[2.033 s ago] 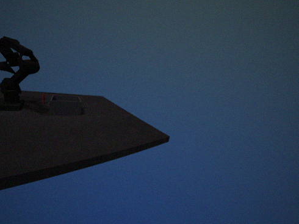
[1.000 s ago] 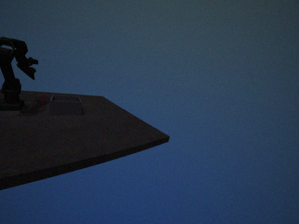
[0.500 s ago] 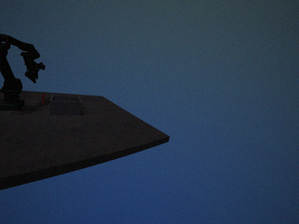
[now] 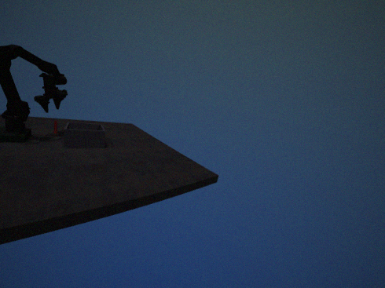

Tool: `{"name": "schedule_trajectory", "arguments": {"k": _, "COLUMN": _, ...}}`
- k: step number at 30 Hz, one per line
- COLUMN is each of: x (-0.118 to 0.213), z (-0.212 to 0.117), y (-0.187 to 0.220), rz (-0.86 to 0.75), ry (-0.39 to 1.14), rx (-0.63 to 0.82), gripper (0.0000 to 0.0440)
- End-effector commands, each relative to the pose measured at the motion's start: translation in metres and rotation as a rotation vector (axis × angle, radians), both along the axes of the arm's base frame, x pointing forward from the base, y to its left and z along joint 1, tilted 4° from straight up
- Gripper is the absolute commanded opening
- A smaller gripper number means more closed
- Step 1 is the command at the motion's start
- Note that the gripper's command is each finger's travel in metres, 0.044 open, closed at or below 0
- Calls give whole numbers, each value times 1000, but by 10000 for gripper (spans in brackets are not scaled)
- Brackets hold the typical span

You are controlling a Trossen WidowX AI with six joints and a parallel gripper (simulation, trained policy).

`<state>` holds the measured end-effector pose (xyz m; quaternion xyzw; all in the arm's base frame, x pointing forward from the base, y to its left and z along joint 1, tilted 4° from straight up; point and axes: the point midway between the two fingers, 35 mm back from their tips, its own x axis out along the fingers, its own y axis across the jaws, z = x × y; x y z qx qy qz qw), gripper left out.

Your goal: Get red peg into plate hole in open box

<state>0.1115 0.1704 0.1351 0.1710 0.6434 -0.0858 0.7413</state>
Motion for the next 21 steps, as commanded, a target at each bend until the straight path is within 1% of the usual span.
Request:
{"name": "schedule_trajectory", "arguments": {"k": 1, "x": 7, "z": -7, "y": -3, "rz": -82, "ry": 36, "rx": -10, "gripper": 440}}
{"name": "schedule_trajectory", "arguments": {"k": 10, "x": 24, "z": -29, "y": -12, "rz": -241, "ry": 103, "rx": -44, "gripper": 440}}
{"name": "schedule_trajectory", "arguments": {"k": 21, "x": 36, "z": -63, "y": -17, "rz": -308, "ry": 127, "rx": -71, "gripper": 438}}
